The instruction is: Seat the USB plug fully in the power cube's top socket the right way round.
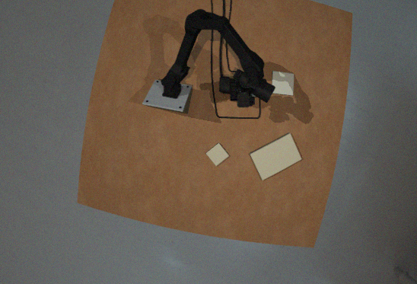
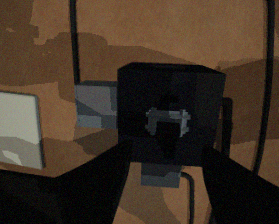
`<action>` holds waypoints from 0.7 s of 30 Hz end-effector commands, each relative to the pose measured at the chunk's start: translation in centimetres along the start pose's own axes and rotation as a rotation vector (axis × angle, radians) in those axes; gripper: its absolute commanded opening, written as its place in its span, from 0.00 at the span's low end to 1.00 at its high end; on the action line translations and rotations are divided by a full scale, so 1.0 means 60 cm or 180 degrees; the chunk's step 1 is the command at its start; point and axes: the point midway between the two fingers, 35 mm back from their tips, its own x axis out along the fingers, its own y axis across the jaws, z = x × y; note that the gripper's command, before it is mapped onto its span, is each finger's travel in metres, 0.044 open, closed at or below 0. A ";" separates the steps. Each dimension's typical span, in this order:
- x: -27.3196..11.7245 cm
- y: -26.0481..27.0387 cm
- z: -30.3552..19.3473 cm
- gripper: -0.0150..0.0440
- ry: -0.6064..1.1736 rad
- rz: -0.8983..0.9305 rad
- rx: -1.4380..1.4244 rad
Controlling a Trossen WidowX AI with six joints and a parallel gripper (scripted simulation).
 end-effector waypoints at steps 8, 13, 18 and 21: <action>0.000 0.000 0.000 0.25 0.0000 0.0001 -0.0003; 0.000 0.000 0.000 0.25 0.0000 0.0001 -0.0003; 0.000 0.000 0.000 0.25 0.0000 0.0001 -0.0003; 0.000 0.000 0.000 0.25 0.0000 0.0001 -0.0003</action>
